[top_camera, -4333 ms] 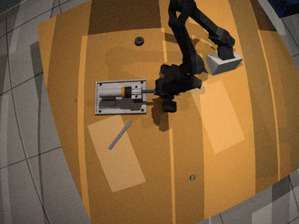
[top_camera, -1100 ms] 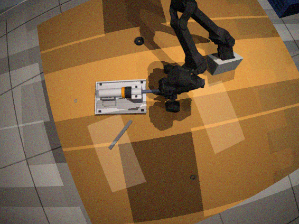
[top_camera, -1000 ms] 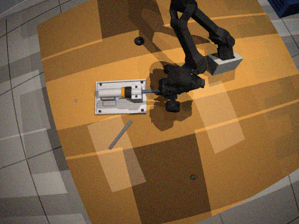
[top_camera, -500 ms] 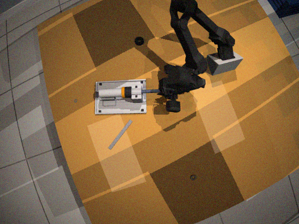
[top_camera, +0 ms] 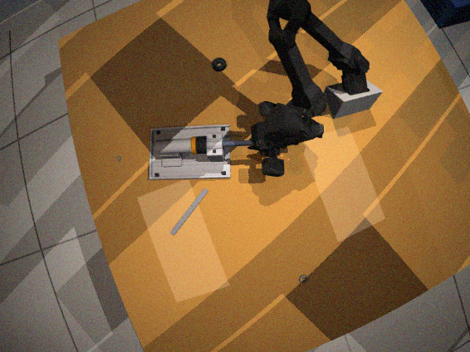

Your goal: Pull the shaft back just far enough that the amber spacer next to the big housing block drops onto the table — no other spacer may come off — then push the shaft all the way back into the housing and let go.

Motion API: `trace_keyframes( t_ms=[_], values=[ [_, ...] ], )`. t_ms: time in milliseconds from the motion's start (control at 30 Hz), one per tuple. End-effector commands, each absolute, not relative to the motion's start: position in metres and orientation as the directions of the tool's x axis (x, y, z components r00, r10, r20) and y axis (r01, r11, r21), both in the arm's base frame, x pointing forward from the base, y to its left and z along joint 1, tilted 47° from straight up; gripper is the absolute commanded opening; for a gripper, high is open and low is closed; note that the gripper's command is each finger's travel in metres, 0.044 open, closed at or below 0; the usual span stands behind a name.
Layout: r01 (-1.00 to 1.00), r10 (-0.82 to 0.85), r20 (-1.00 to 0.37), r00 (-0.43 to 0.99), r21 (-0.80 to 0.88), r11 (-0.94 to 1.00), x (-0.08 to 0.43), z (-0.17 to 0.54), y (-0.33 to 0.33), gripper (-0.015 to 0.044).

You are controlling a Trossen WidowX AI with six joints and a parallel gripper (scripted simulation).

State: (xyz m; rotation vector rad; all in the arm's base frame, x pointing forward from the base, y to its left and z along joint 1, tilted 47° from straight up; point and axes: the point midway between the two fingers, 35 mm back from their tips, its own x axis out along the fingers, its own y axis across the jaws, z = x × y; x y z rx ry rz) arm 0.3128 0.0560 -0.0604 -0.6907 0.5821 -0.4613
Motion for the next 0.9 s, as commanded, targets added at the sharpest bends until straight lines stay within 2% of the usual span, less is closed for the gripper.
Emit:
trace_keyframes(
  t_ms=[0, 867],
  values=[
    [0.206, -0.573, -0.338, 0.747, -0.701, 0.682, 0.3116, -0.0602, 0.0562, 0.0000],
    [0.206, -0.573, -0.338, 0.747, -0.701, 0.682, 0.3084, -0.0609, 0.0565, 0.0000]
  ],
)
